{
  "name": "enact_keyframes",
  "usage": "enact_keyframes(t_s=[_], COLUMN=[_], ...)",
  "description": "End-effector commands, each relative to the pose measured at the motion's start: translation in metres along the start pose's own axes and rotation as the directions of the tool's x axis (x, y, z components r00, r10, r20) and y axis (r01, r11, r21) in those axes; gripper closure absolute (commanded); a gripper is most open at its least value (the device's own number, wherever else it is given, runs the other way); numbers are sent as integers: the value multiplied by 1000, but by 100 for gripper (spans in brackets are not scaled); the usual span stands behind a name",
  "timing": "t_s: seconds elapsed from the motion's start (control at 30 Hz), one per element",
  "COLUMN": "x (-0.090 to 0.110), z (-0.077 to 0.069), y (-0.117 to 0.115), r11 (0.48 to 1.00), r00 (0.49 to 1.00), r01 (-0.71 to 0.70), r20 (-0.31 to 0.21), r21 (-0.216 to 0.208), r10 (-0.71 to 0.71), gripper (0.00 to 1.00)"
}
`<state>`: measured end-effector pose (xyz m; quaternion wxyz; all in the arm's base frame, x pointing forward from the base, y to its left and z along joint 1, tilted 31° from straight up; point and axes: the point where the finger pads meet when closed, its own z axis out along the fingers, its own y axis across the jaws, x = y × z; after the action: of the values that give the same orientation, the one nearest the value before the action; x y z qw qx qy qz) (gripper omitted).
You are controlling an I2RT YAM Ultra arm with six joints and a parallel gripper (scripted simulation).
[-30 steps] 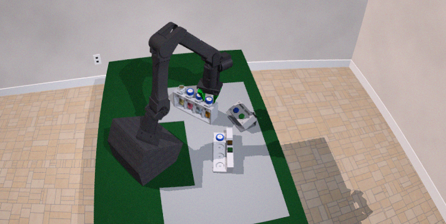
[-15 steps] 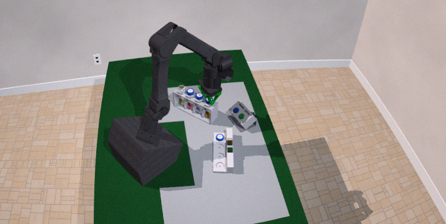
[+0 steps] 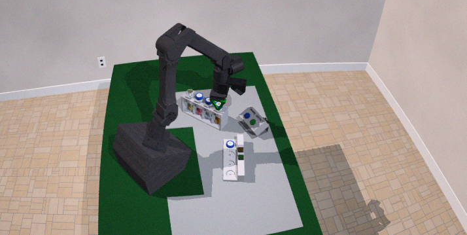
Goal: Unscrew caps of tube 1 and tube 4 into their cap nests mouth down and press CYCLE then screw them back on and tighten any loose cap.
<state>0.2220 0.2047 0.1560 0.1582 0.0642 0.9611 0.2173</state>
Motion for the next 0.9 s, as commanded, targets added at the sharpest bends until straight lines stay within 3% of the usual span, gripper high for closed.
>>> enact_keyframes(t_s=[0.0,0.07,0.2,0.27,0.33,0.6,0.63,0.87], x=[-1,-1,-1,-1,-1,-1,-1,-1], z=[-3,-3,-3,-3,-3,-3,-3,-3], y=[2,2,2,2,2,2,2,2], r11=[971,948,839,839,737,735,735,735], r00=[971,948,839,839,737,735,735,735], r01=[-239,-319,-544,-544,-676,-678,-678,-678], r20=[6,5,3,3,1,1,1,1], r21=[-10,-10,-11,-11,-11,-11,-11,-11], r10=[239,319,544,544,676,678,678,678], gripper=[51,51,51,51,51,51,100,100])
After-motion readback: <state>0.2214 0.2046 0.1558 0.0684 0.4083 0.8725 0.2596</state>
